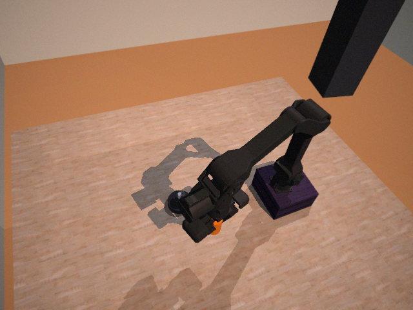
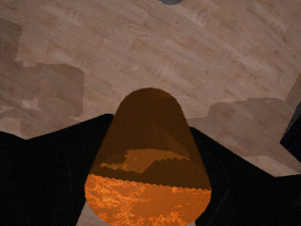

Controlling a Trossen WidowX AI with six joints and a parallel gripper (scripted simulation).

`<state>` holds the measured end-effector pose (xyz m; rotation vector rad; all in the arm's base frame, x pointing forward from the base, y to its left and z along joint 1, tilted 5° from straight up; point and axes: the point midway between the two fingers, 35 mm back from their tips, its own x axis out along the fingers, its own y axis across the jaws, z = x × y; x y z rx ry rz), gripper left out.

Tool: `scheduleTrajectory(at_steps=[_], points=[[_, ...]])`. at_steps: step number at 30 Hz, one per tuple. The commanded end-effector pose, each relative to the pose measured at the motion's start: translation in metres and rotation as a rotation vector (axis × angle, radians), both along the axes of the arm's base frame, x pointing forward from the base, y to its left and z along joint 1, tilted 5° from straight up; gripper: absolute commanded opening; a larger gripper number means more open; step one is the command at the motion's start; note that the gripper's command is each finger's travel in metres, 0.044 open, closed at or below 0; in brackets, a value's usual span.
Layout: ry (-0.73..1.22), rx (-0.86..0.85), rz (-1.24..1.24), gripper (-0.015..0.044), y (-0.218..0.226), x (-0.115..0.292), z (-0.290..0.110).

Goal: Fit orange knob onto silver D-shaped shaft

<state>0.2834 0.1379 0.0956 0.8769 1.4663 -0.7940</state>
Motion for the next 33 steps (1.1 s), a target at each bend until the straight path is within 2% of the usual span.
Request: scheduleTrajectory(at_steps=[1,33], points=[[-0.006,-0.006,0.002,0.0,-0.009,0.007,-0.003],[-0.007,-0.009,0.01,0.0,-0.094,0.05,-0.034]])
